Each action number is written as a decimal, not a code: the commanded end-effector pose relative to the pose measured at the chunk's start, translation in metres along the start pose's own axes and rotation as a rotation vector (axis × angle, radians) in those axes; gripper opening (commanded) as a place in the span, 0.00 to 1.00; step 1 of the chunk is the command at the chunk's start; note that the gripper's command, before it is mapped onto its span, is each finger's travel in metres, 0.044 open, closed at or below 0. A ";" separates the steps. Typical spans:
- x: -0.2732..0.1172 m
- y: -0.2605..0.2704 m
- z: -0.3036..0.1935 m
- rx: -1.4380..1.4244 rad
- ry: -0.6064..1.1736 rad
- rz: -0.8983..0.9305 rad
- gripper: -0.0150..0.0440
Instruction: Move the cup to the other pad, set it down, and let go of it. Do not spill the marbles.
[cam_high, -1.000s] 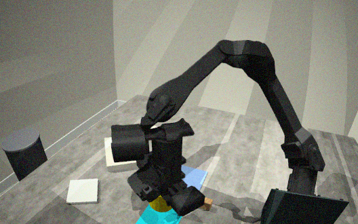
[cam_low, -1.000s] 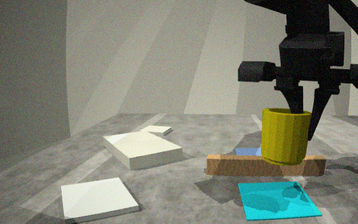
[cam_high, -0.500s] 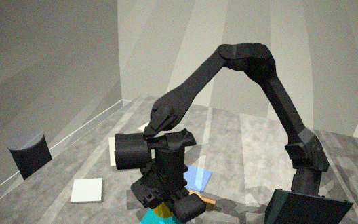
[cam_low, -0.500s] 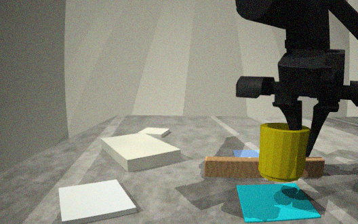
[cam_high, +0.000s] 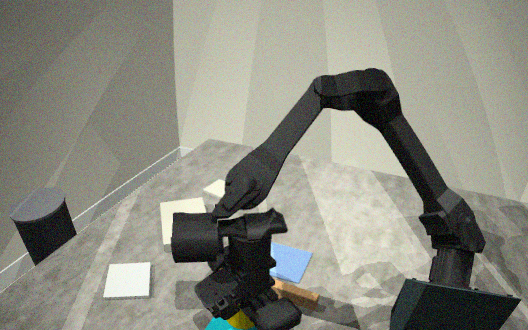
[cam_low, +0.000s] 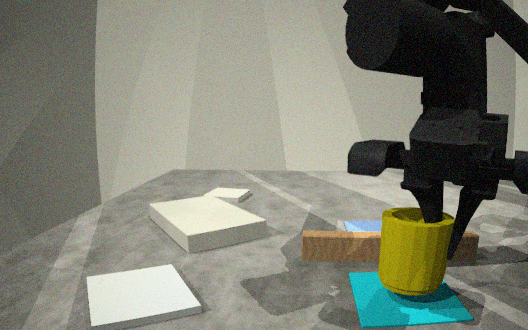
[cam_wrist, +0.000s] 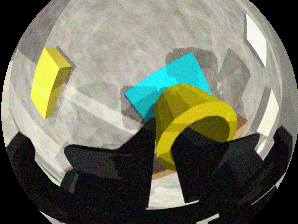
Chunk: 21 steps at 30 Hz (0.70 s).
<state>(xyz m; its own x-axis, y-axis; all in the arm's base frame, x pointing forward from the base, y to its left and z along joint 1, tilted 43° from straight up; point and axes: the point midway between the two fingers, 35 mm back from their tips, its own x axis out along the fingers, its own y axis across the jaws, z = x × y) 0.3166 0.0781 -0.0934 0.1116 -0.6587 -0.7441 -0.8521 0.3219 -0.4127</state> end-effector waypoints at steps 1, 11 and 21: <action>0.007 0.000 -0.001 -0.004 0.002 -0.003 0.25; 0.007 0.000 -0.001 0.000 0.002 0.000 0.25; 0.007 0.000 -0.001 0.000 0.002 0.000 0.48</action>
<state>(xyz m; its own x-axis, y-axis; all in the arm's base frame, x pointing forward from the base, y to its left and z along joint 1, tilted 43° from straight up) 0.3169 0.0728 -0.0985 0.1096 -0.6598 -0.7434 -0.8523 0.3225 -0.4119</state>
